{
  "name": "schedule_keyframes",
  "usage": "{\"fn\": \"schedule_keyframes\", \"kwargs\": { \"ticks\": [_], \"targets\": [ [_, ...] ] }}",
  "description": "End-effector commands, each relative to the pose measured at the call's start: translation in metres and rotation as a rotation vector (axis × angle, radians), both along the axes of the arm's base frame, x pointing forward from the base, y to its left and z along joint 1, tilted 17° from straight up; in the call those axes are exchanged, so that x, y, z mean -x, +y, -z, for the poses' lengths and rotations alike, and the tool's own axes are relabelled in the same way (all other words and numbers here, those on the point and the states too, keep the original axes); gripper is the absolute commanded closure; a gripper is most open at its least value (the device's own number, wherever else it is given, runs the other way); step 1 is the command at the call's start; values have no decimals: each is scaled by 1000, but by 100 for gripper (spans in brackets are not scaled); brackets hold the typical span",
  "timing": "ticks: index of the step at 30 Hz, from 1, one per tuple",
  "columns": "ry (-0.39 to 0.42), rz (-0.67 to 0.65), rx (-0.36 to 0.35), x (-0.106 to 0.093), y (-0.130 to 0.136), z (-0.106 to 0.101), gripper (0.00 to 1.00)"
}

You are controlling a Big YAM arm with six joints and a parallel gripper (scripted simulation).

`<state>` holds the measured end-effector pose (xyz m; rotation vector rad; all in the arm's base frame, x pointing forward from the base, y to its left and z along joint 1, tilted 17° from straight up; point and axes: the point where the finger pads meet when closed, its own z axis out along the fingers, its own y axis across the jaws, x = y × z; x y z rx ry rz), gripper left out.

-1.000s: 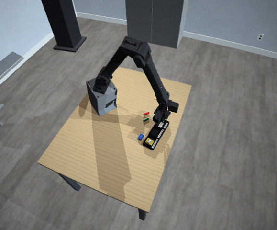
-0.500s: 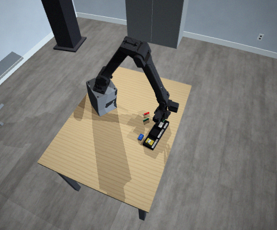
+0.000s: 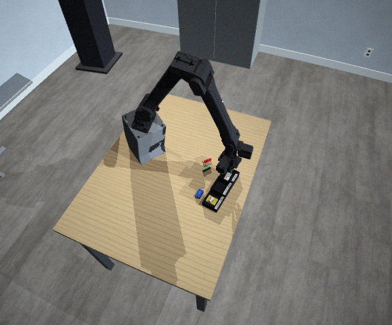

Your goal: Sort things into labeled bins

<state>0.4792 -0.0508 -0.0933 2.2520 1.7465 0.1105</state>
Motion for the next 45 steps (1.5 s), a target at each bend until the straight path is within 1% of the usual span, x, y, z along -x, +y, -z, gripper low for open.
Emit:
{"fn": "schedule_keyframes", "kwargs": {
  "ticks": [1,2,3,5,7,8,10,12,14,17,22,24,27,31,36,39,41,42,44,45],
  "targets": [
    [2,6,2,0,2,7,69],
    [3,6,2,0,2,7,69],
    [-3,2,2,2,6,-9,0],
    [-11,-2,2,2,9,-20,0],
    [-11,-2,2,2,9,-20,0],
    [-19,-2,2,-1,9,-26,0],
    [-12,-2,3,5,11,-31,0],
    [-12,-2,3,7,12,-39,0],
    [-19,-2,3,5,14,-49,0],
    [-12,-2,3,12,16,-58,0],
    [-18,-2,2,14,19,-79,0],
    [-18,-2,2,14,19,-79,0],
    [-17,-2,2,17,21,-90,0],
    [-25,-1,2,18,24,-108,0],
    [-53,-1,2,9,28,-138,0],
    [-55,-1,1,12,30,-150,0],
    [-55,-1,1,12,30,-150,0],
    [-36,4,1,22,28,-146,0],
    [-48,-1,0,18,32,-158,0],
    [-49,-1,0,18,32,-158,0]
  ]
}}
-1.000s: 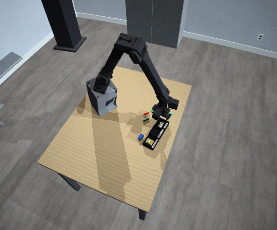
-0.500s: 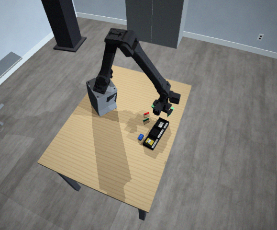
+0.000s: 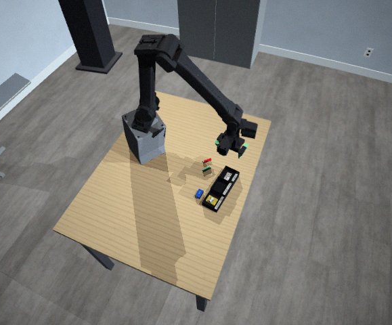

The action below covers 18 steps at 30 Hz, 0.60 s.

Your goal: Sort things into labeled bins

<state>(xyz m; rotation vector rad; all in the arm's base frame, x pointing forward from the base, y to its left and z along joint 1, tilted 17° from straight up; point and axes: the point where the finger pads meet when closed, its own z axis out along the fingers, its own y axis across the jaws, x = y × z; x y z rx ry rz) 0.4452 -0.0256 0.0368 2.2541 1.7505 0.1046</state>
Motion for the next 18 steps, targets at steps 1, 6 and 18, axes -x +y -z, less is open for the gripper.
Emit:
{"fn": "schedule_keyframes", "kwargs": {
  "ticks": [1,6,18],
  "targets": [
    [-58,2,1,-17,6,-29,0],
    [-31,1,2,-11,2,-16,0],
    [-32,1,2,-12,2,-17,0]
  ]
}}
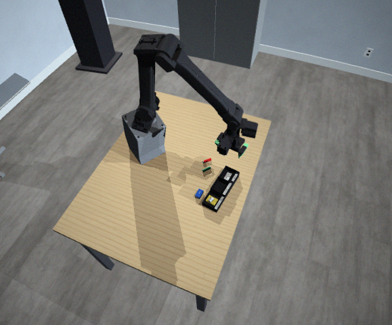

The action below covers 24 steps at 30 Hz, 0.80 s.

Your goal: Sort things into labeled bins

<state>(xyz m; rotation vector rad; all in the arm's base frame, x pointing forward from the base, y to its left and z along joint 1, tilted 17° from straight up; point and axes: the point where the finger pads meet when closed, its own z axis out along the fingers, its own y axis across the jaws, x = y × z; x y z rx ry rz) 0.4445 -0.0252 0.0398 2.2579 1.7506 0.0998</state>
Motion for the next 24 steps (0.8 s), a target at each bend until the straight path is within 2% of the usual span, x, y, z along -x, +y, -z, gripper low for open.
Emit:
{"fn": "schedule_keyframes", "kwargs": {
  "ticks": [1,2,3,4,5,15,16,17,18,19,24],
  "targets": [
    [-36,-1,3,-13,1,-14,0],
    [-36,-1,3,-13,1,-14,0],
    [-53,-1,2,-21,5,-21,0],
    [-52,-1,2,-21,5,-21,0],
    [-36,-1,3,-13,1,-14,0],
    [-36,-1,3,-13,1,-15,0],
    [-44,-1,2,-20,6,-20,0],
    [-36,-1,3,-13,1,-15,0],
    [-50,-2,2,-22,6,-21,0],
    [-36,-1,3,-13,1,-15,0],
    [-36,-1,3,-13,2,-15,0]
  ]
}}
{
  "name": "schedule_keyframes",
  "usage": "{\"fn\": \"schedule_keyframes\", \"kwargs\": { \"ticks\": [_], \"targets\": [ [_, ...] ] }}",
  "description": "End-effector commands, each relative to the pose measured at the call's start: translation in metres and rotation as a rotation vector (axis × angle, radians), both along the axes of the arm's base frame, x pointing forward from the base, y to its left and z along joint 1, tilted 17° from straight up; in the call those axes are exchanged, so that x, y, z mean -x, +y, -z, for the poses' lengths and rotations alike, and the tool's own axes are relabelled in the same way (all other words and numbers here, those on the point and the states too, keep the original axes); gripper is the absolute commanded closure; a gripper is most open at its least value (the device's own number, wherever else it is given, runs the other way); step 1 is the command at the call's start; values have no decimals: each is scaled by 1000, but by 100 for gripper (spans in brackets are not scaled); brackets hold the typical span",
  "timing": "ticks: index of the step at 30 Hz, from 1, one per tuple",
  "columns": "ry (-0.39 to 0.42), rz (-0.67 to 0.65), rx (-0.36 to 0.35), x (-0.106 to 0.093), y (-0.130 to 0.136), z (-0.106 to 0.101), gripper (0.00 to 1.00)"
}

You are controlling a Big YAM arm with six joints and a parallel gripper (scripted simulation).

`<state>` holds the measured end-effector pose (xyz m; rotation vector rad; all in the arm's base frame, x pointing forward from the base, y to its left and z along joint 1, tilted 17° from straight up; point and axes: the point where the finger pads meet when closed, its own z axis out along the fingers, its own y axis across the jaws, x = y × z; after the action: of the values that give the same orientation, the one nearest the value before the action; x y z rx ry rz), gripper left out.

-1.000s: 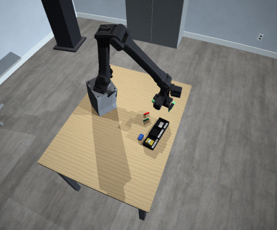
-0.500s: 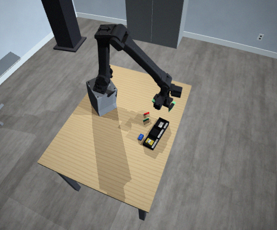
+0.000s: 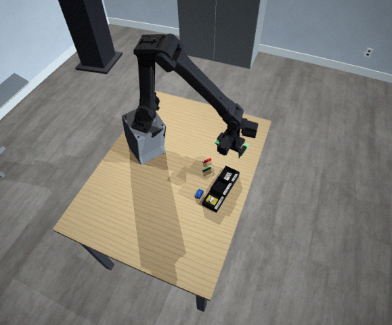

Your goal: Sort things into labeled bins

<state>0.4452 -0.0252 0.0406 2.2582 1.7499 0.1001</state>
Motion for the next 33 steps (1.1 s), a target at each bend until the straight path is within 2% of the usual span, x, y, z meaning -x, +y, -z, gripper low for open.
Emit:
{"fn": "schedule_keyframes", "kwargs": {
  "ticks": [1,2,3,7,8,9,27,28,29,33],
  "targets": [
    [-36,-1,3,-13,2,-14,0],
    [-46,-3,2,-21,7,-20,0],
    [-36,-1,3,-13,2,-14,0],
    [-36,-1,3,-13,2,-14,0],
    [-47,-4,2,-21,7,-20,0],
    [-36,-1,3,-13,2,-14,0],
    [-36,-1,3,-13,2,-15,0],
    [-43,-4,2,-21,7,-19,0],
    [-36,-1,3,-13,2,-15,0],
    [-36,-1,3,-13,2,-15,0]
  ]
}}
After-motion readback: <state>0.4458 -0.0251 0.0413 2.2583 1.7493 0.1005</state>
